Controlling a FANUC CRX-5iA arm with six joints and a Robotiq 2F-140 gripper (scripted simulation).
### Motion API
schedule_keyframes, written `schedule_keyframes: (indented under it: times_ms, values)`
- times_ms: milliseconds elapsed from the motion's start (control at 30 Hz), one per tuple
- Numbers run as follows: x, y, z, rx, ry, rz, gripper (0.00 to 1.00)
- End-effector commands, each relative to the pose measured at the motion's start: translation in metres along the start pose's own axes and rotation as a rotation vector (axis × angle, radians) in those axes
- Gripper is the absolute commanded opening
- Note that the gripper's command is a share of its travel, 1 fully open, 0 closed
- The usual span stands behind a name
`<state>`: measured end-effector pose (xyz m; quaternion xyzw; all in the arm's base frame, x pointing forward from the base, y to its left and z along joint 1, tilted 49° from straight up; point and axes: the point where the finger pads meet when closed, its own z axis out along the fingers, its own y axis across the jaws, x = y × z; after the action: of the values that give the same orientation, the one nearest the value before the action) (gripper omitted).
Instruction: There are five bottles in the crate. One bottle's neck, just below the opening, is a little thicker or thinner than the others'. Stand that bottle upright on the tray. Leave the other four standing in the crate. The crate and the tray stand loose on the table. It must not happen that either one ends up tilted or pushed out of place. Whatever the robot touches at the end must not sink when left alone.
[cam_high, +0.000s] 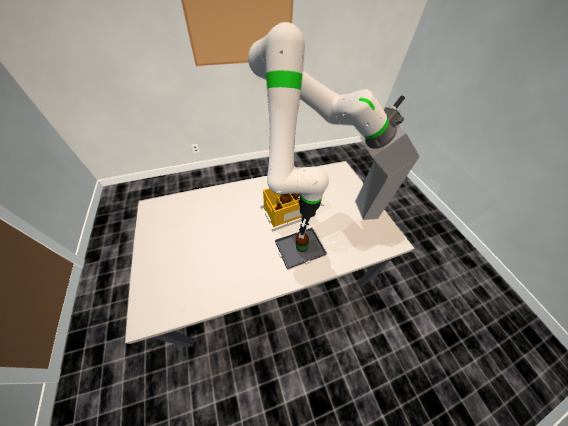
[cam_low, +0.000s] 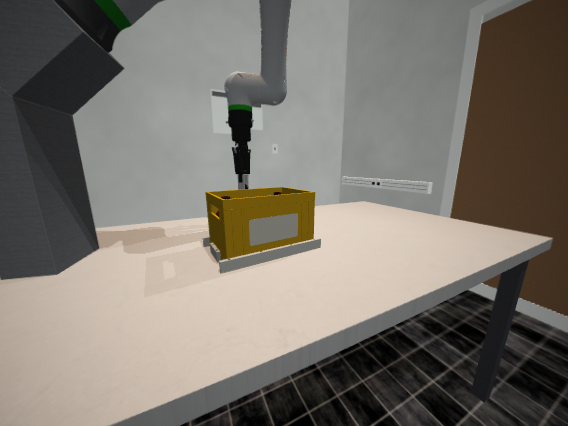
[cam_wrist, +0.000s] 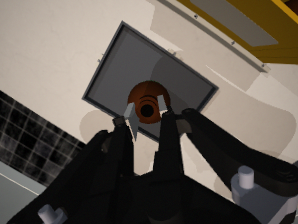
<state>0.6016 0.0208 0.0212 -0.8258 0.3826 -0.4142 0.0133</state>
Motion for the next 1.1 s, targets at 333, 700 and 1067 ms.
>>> schedule_keyframes:
  times_ms: [333,700,1067]
  values:
    - [0.0002,-0.0005,0.0053,0.001,0.000,0.000,0.10]
    - [0.0002,-0.0005,0.0089,0.001,0.000,0.000,0.10]
    - [0.0002,-0.0005,0.0104,0.001,0.000,0.000,0.10]
